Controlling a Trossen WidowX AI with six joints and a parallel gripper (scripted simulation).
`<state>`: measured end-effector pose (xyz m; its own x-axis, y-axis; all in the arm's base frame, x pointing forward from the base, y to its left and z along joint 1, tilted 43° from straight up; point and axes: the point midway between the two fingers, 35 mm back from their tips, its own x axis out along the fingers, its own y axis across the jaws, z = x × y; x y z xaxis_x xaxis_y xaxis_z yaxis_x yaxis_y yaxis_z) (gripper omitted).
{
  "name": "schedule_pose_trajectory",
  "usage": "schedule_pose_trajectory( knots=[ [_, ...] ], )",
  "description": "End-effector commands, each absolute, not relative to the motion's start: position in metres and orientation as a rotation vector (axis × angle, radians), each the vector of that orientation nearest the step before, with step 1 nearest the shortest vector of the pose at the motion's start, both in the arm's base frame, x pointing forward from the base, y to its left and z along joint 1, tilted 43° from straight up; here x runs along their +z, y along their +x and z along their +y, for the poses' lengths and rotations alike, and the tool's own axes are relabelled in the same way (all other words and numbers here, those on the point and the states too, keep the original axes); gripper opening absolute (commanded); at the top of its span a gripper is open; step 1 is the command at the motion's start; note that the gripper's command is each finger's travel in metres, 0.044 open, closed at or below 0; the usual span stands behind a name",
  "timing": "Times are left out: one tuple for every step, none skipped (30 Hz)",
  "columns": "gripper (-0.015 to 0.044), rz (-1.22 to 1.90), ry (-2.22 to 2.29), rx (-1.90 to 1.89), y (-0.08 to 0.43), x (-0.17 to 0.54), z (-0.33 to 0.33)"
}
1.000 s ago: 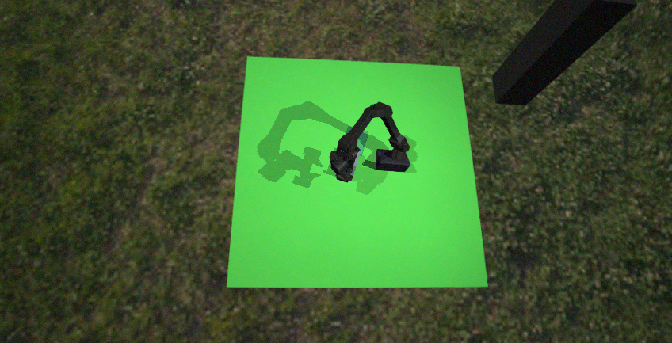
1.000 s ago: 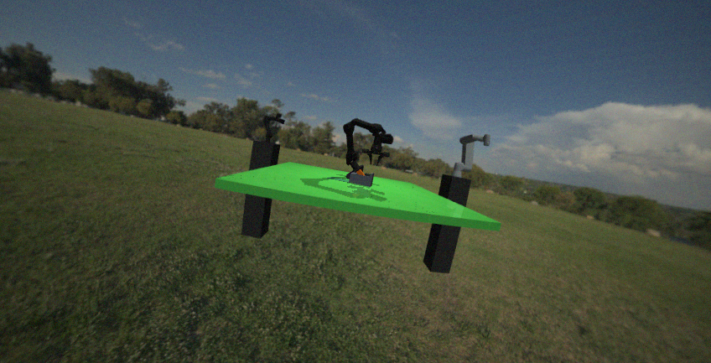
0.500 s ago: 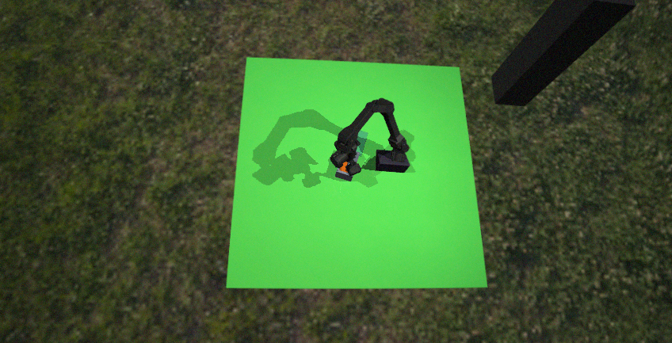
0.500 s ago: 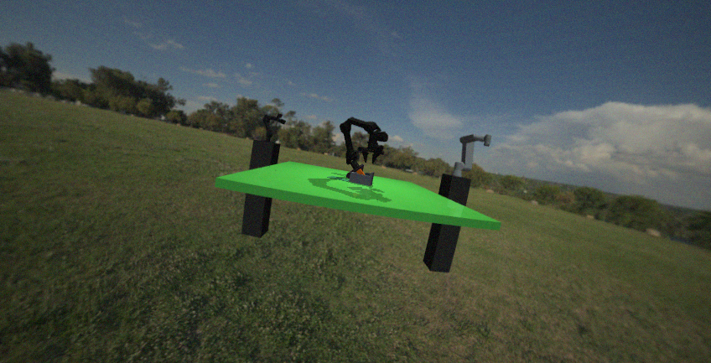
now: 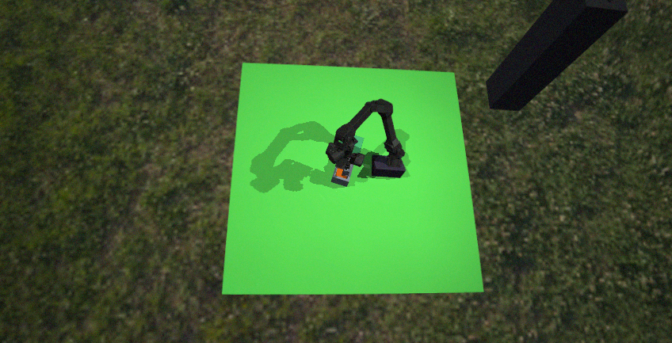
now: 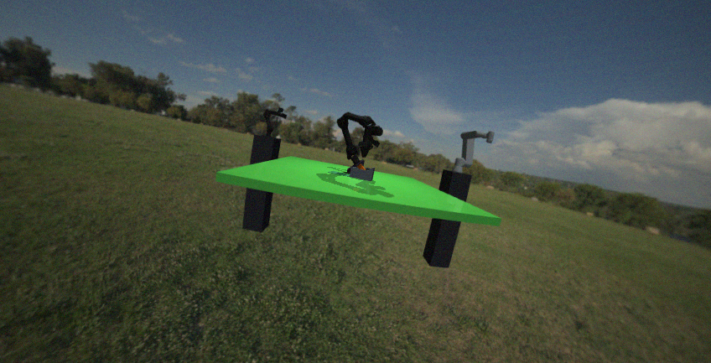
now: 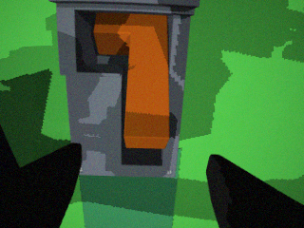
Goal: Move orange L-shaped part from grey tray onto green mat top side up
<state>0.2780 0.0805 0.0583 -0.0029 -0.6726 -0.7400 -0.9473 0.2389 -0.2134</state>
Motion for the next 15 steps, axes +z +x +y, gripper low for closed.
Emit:
schedule_pose_trajectory(
  knots=[
    [0.028, 1.752, -1.55, 0.502, 0.276, 0.06, 0.077],
    [0.028, 1.752, -1.55, 0.502, 0.276, 0.059, 0.076],
    [0.028, 1.752, -1.55, 0.502, 0.276, 0.058, 0.075],
    [0.028, 1.752, -1.55, 0.502, 0.277, 0.055, 0.073],
    [0.028, 1.752, -1.55, 0.502, 0.277, 0.053, 0.07],
    [0.028, 1.752, -1.55, 0.502, 0.277, 0.049, 0.067],
    [0.028, 1.752, -1.55, 0.502, 0.277, 0.045, 0.063],
    [0.028, 1.752, -1.551, 0.502, 0.276, 0.041, 0.059],
    [0.028, 1.752, -1.551, 0.501, 0.276, 0.039, 0.057],
    [0.028, 1.752, -1.551, 0.501, 0.276, 0.038, 0.056],
    [0.028, 1.752, -1.551, 0.501, 0.276, 0.038, 0.056],
    [0.028, 1.752, -1.551, 0.501, 0.276, 0.037, 0.056],
    [0.028, 1.752, -1.551, 0.501, 0.276, 0.037, 0.055],
    [0.028, 1.752, -1.551, 0.501, 0.276, 0.036, 0.054],
    [0.028, 1.752, -1.551, 0.501, 0.276, 0.035, 0.054]
  ],
)
